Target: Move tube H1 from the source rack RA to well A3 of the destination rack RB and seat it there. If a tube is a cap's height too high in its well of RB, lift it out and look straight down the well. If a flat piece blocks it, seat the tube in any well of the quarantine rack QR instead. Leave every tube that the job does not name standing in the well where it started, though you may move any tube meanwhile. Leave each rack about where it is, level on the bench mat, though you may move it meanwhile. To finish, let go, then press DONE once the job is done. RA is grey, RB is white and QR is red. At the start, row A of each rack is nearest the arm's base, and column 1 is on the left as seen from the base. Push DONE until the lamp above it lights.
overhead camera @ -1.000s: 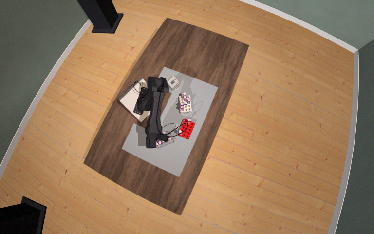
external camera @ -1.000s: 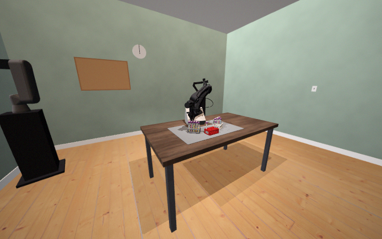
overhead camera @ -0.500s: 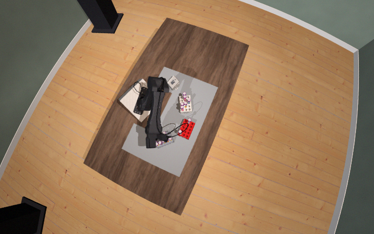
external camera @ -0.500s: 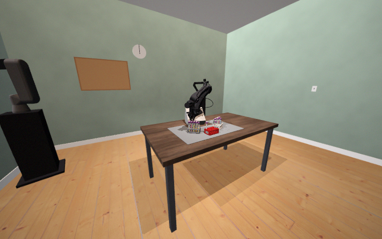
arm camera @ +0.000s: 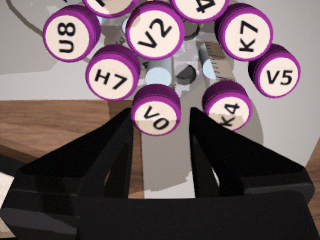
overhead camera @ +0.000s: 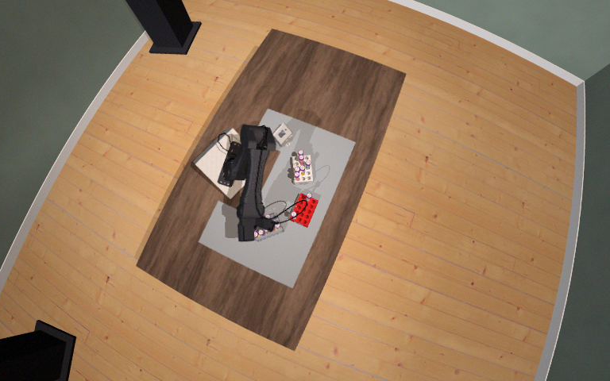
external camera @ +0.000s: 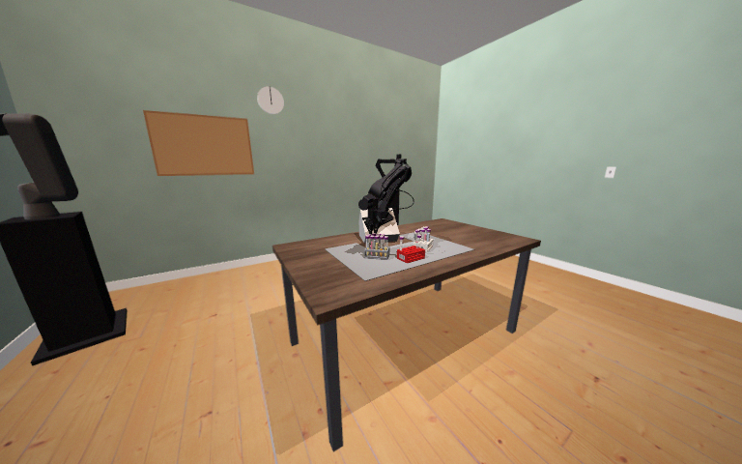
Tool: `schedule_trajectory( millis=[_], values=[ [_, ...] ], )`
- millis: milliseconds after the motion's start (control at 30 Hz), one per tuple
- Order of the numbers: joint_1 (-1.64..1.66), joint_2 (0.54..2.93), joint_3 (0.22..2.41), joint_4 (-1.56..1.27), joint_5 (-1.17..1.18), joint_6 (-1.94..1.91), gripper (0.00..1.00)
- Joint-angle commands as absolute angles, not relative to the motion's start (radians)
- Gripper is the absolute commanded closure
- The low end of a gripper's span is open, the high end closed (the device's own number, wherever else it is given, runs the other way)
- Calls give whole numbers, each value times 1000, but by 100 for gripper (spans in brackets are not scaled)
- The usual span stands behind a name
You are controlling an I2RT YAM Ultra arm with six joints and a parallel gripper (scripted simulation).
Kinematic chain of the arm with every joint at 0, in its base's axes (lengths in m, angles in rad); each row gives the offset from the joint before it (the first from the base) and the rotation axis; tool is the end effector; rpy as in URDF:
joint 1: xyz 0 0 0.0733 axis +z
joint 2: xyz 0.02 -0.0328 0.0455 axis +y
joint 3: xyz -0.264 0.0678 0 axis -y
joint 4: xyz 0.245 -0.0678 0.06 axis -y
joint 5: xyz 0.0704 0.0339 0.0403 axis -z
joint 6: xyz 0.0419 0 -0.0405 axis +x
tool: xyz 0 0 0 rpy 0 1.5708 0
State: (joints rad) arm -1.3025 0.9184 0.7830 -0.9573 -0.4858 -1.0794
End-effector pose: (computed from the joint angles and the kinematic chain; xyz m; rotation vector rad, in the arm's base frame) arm 0.0623 -0.1486 0.2595 0.1283 2.5018 -0.3362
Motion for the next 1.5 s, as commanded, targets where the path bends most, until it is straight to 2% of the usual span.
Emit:
schedule_trajectory(
  millis=[0,733,1167,1467],
  values=[
    [-1303,916,787,-946,-486,-1073,70],
    [-1471,845,958,-1239,-558,-1241,70],
    [-1570,879,1019,-1362,-594,-1356,70],
    [-1343,729,1008,-1333,-558,-896,70]
  ],
)
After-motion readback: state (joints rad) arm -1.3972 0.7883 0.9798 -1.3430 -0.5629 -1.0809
